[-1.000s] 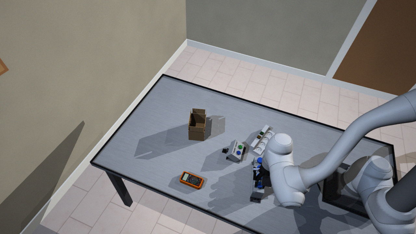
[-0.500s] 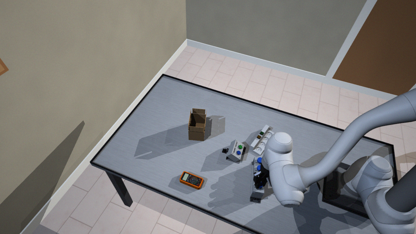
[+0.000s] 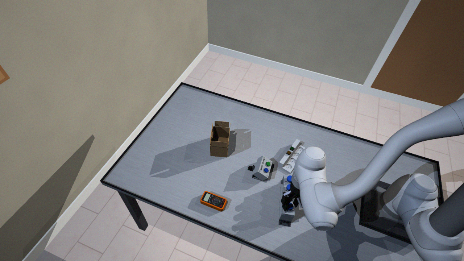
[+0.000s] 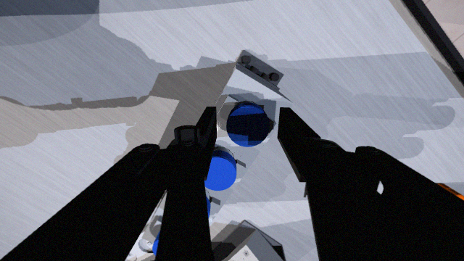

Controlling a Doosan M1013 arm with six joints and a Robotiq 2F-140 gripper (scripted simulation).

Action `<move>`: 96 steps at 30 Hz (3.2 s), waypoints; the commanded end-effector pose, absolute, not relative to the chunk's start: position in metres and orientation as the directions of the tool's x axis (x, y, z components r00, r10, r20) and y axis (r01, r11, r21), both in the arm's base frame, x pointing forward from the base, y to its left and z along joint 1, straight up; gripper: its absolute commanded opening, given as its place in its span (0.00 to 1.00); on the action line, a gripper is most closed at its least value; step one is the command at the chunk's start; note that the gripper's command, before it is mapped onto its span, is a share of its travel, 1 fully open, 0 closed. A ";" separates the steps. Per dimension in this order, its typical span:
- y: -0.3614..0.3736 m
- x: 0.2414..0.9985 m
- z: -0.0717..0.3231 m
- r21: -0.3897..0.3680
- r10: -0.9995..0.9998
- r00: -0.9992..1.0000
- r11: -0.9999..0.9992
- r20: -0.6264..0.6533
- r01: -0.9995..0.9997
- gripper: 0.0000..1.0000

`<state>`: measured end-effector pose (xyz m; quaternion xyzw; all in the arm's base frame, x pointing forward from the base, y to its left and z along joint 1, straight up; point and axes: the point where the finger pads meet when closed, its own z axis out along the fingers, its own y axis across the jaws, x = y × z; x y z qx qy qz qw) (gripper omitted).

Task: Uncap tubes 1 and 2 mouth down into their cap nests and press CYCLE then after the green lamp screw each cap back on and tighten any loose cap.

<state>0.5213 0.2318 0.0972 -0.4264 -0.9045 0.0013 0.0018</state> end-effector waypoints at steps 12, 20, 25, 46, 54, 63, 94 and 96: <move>0.232 0.522 0.098 -0.003 0.996 0.084 -0.084 0.000 0.996 0.41; 0.232 0.522 0.098 -0.003 0.996 0.086 -0.086 -0.001 0.996 0.30; 0.232 0.522 0.098 -0.003 0.996 0.085 -0.085 0.000 0.996 0.30; 0.232 0.522 0.098 -0.003 0.915 -0.403 0.403 0.001 0.915 0.30; 0.232 0.522 0.098 -0.003 0.906 -0.424 0.424 0.001 0.906 0.41; 0.232 0.522 0.098 -0.003 0.906 -0.424 0.424 0.001 0.906 0.41; 0.232 0.522 0.105 -0.003 0.985 -0.175 0.175 0.000 0.985 0.30; 0.232 0.522 0.105 -0.003 0.985 -0.175 0.175 0.000 0.985 0.30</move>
